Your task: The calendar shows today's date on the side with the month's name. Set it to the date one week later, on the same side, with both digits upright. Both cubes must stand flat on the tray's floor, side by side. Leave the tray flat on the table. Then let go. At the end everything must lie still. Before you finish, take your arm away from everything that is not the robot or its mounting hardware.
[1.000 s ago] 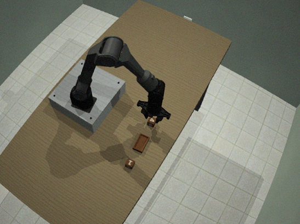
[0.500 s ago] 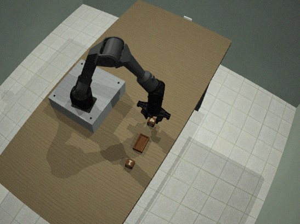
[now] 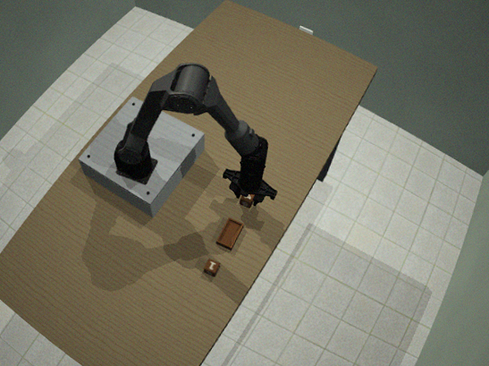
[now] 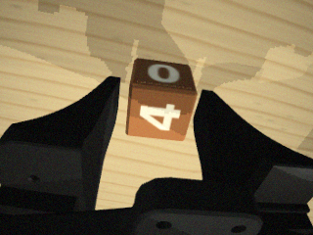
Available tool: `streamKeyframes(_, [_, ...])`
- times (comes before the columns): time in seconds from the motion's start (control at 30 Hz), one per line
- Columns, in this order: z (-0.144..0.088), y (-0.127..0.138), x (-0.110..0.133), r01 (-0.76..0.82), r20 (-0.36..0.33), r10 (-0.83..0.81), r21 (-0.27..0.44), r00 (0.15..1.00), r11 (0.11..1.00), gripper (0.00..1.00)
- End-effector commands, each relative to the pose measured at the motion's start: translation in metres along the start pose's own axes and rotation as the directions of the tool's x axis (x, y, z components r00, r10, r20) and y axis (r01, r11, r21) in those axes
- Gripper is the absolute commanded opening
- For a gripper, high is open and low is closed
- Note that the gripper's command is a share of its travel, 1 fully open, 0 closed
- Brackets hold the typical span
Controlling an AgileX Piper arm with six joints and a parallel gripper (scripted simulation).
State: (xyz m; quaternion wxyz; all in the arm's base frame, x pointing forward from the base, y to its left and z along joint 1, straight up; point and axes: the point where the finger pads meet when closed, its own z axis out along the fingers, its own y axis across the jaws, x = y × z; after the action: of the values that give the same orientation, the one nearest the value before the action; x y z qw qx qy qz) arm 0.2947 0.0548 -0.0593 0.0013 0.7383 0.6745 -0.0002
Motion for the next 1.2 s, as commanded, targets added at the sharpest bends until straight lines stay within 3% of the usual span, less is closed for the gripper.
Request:
streamKeyframes(0.0, [0.0030,-0.0004,0.0000,-0.001,0.001,0.001,0.001,1.000,1.000,0.62])
streamKeyframes(1.17, [0.0062,-0.0002,0.0000,-0.001,0.001,0.001,0.000,1.000,1.000,0.62])
